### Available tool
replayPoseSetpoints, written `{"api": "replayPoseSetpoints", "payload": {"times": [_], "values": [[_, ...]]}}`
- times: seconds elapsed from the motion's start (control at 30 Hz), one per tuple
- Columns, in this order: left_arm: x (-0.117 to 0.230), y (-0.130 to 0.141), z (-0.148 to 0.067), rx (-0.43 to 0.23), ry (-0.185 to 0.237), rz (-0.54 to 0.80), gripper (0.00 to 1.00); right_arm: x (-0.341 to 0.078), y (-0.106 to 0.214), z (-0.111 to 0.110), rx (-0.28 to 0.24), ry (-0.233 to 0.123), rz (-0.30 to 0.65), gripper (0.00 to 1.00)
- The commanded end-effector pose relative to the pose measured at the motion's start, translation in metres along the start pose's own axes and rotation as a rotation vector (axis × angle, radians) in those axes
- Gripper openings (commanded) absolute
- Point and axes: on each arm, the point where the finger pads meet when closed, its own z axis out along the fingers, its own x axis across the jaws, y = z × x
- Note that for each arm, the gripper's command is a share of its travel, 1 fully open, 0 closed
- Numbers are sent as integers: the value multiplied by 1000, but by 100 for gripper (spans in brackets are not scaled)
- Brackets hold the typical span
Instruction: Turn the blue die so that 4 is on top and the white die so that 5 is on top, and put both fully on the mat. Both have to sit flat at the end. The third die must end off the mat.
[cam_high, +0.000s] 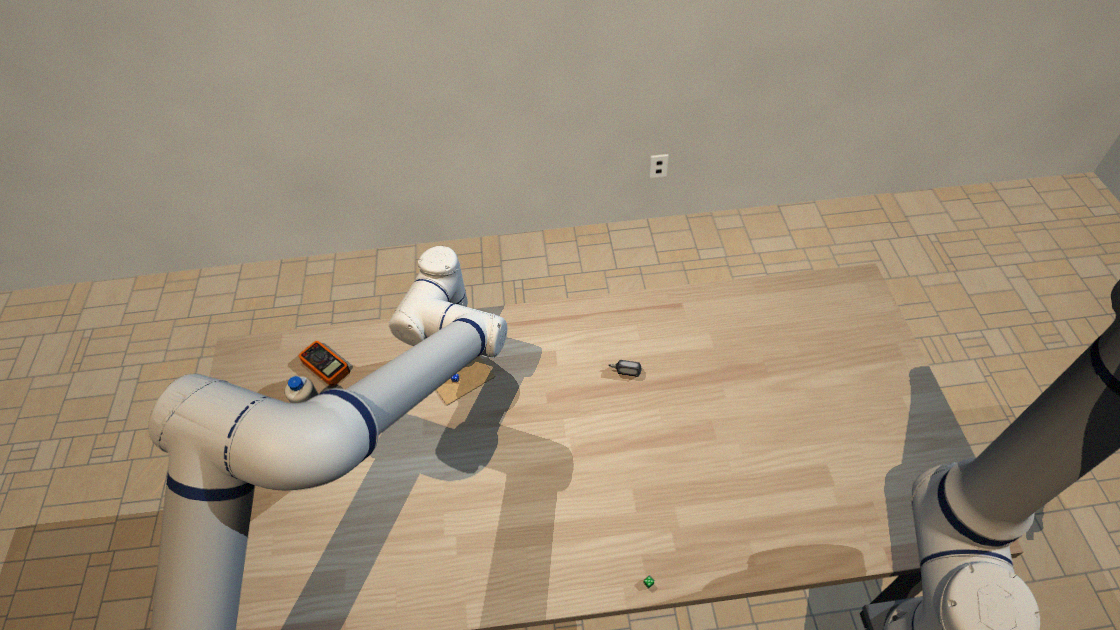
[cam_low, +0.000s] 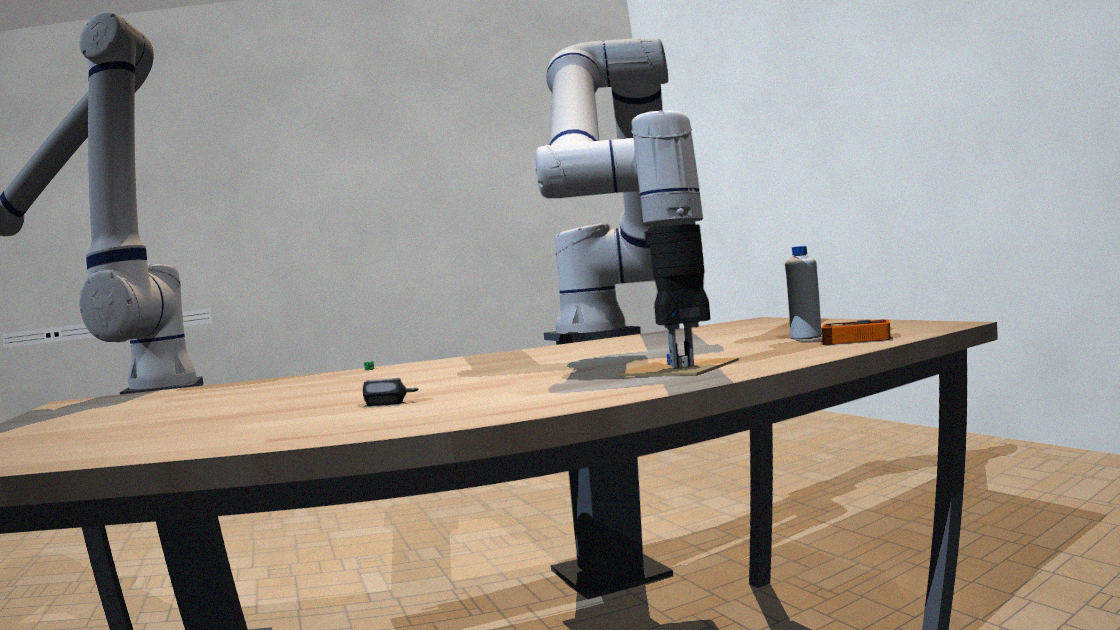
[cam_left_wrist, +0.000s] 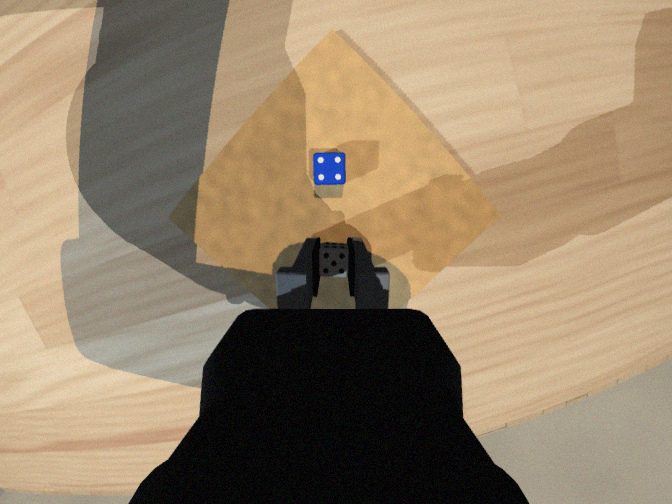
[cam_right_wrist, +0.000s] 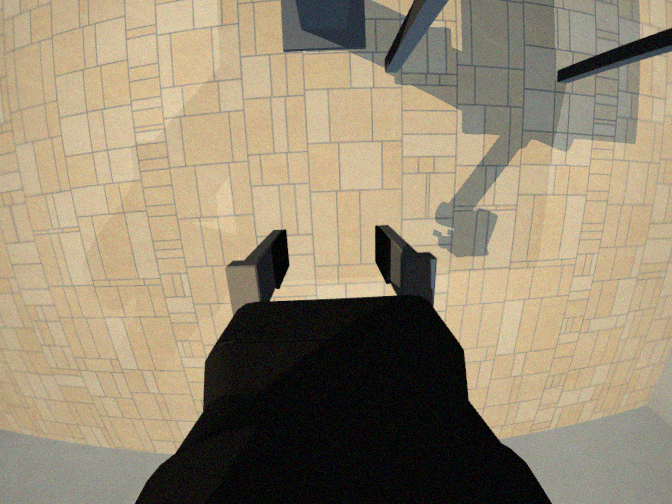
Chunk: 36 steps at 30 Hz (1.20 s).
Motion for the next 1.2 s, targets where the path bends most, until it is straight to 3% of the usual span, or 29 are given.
{"api": "replayPoseSetpoints", "payload": {"times": [0.0,0.03,0.1,0.23,0.3,0.33,0.4,0.43,0.87,1.17], "values": [[0,1,-2,-2,0,0,34,0,1,-1,-2,0,0,100],[0,1,-2,-2,0,0,40,0,1,-1,-2,0,0,100],[0,1,-2,-2,0,0,40,0,1,-1,-2,0,0,100],[0,1,-2,-2,0,0,52,0,1,-1,-2,0,0,100],[0,1,-2,-2,0,0,52,0,1,-1,-2,0,0,100],[0,1,-2,-2,0,0,58,0,1,-1,-2,0,0,100],[0,1,-2,-2,0,0,58,0,1,-1,-2,0,0,100],[0,1,-2,-2,0,0,64,0,1,-1,-2,0,0,100],[0,1,-2,-2,0,0,64,0,1,-1,-2,0,0,100],[0,1,-20,-2,0,0,64,0,1,-1,-2,0,0,100]]}}
